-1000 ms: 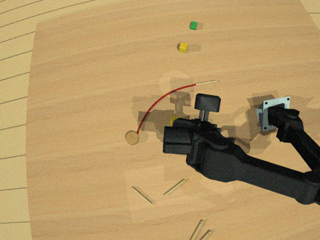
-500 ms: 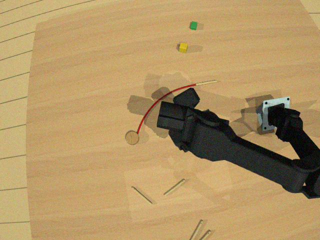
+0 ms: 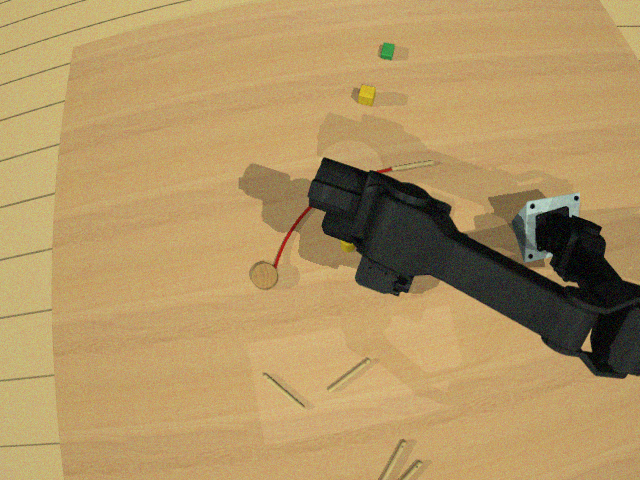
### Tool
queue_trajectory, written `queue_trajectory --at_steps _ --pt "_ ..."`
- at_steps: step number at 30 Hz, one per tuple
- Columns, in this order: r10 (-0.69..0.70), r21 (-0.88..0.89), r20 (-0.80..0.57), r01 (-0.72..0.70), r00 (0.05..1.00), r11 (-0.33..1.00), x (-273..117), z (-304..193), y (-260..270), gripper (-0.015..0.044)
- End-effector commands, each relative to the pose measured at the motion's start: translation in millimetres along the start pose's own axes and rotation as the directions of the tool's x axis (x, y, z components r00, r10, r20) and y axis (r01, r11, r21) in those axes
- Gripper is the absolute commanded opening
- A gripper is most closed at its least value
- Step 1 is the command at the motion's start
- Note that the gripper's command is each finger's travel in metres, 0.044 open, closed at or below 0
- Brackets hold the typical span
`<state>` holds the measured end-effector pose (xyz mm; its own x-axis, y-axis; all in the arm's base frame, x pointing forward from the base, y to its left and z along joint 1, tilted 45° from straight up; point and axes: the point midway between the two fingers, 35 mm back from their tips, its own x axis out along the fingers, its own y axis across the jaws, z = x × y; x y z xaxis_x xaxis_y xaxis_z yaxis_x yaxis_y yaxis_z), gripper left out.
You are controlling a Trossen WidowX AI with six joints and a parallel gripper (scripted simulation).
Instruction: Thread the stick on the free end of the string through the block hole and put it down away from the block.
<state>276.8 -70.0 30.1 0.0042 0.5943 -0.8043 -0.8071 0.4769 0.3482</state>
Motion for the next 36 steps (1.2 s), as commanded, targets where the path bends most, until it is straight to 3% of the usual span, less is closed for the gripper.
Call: queue_trajectory --at_steps 1,23,30,36 --pt "0.008 -0.471 0.15 0.065 0.989 0.88 -8.1 -3.7 -15.3 0.044" --pt "0.008 -0.471 0.15 0.064 0.989 0.88 -7.1 -4.5 -14.3 0.044" --pt "0.01 -0.465 0.147 0.06 0.989 0.883 -7.2 -4.3 -14.4 0.0256" --pt "0.01 -0.465 0.147 0.06 0.989 0.883 -7.2 -4.3 -14.4 0.0242"
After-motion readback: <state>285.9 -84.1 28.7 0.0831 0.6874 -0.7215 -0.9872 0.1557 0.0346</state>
